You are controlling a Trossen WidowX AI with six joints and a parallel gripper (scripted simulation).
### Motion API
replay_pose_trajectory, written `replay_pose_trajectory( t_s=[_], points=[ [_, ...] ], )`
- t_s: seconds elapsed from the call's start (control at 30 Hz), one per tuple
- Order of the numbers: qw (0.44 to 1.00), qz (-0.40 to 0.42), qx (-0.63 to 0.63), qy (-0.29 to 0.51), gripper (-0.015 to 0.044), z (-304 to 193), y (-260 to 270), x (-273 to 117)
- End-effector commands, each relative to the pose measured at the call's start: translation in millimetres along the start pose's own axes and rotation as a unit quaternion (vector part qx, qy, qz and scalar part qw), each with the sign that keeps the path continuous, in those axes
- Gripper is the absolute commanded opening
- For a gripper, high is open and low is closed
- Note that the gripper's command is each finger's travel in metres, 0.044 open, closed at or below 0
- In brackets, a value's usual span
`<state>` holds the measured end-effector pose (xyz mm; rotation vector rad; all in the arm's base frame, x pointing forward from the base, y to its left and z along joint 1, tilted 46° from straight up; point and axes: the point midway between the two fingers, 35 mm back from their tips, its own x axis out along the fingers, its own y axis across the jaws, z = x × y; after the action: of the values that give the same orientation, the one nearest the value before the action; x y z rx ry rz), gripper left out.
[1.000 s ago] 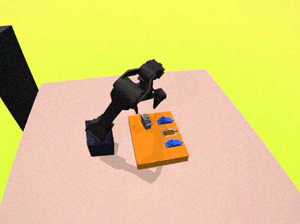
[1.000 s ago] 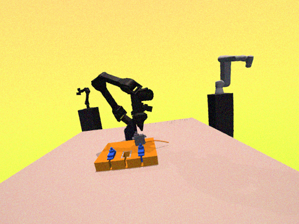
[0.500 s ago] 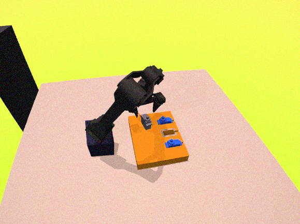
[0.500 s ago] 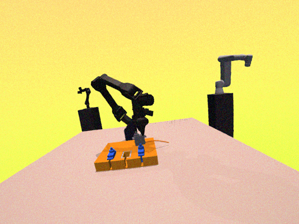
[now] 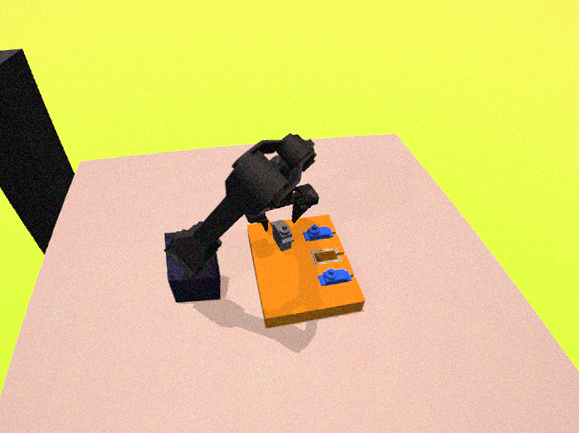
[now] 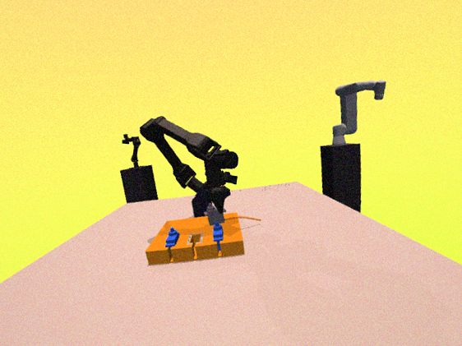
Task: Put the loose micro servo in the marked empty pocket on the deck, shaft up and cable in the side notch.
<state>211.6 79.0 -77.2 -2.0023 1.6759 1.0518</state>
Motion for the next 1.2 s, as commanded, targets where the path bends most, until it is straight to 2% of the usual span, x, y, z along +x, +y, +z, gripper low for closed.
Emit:
replay_pose_trajectory(
  t_s=[0.0,0.23,0.4,0.5,0.7,1.17],
  points=[
    [1.0,-0.001,-0.003,0.002,0.0282,-1,0,2],
    [1.0,-0.001,-0.003,0.002,0.0099,-1,0,2],
    [1.0,-0.001,-0.003,0.002,0.0065,-1,0,2],
    [1.0,-0.001,-0.003,0.002,0.0,0,0,-4],
    [1.0,0.0,-0.003,0.002,0.0,-3,6,-27],
    [1.0,0.0,-0.003,0.002,0.0,-5,3,-28]
  ],
)
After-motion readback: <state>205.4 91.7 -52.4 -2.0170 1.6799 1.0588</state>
